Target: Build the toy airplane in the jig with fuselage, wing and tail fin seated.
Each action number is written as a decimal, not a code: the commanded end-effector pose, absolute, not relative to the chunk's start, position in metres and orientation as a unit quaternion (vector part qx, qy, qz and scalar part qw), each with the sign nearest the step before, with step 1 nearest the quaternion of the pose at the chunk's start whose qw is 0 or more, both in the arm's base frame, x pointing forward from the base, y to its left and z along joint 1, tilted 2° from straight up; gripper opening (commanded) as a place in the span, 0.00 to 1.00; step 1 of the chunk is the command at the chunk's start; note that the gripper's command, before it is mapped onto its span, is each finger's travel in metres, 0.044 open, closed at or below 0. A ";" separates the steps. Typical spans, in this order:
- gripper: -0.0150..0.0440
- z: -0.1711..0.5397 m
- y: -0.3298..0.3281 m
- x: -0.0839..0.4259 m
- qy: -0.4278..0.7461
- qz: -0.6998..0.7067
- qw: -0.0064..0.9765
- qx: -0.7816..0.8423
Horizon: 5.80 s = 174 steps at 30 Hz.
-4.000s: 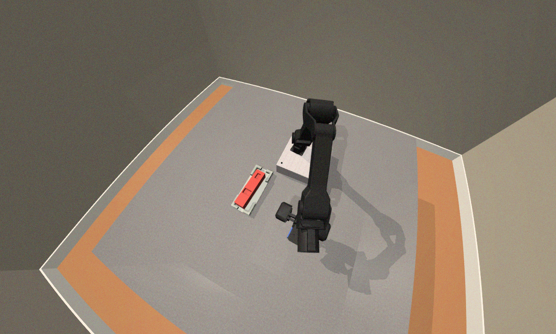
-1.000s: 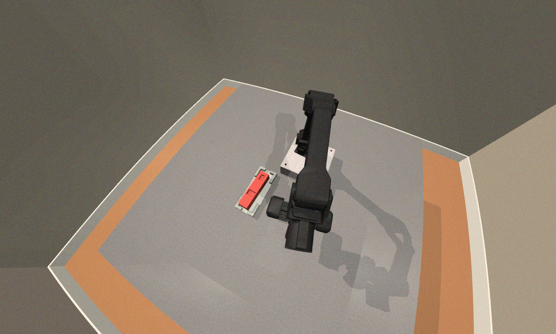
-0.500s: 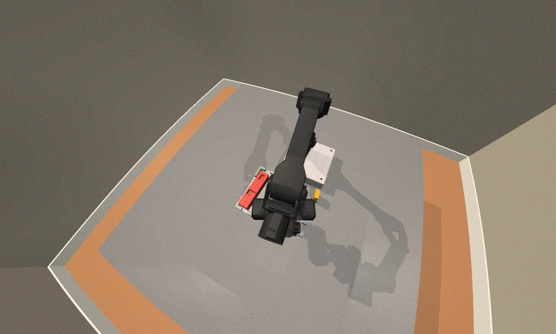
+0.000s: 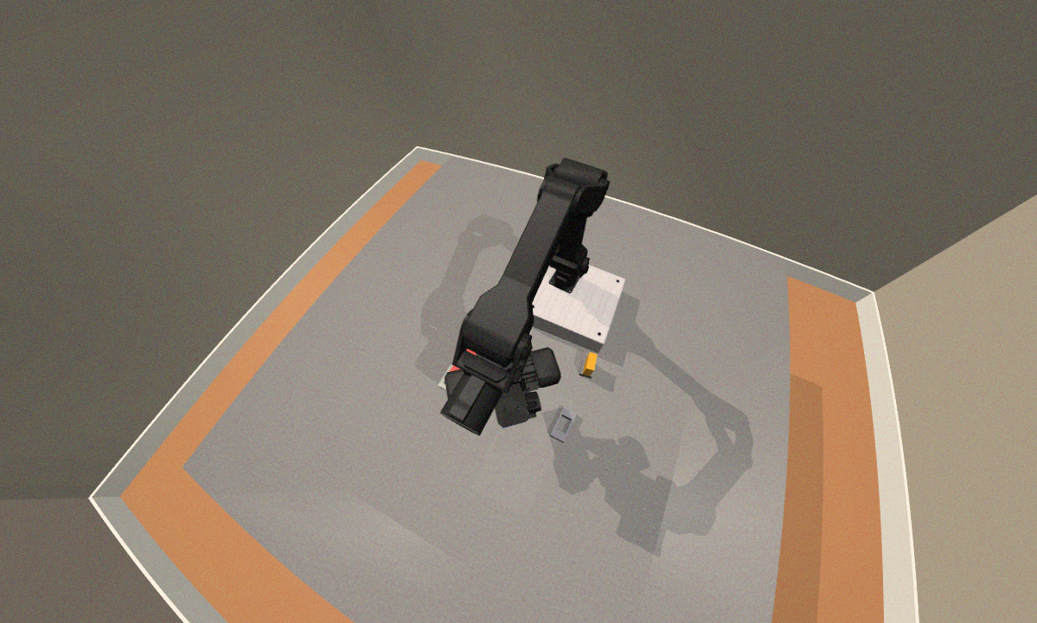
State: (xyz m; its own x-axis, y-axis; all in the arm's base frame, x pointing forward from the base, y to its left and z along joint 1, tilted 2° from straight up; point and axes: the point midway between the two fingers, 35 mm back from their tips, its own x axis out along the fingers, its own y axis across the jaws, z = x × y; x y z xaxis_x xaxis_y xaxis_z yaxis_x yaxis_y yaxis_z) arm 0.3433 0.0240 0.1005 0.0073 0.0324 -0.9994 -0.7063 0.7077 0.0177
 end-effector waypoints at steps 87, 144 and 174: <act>0.59 0.031 -0.102 0.309 0.494 0.506 0.505 -0.495; 1.00 0.120 -0.107 0.314 0.626 0.329 0.633 -0.316; 1.00 0.127 0.039 0.283 0.701 0.089 0.705 -0.068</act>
State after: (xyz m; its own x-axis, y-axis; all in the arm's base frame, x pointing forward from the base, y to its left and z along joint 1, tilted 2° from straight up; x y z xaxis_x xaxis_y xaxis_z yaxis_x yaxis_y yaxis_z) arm 0.2994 0.0061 0.1273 0.0060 0.0255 -0.9997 -0.2269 0.9736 0.0235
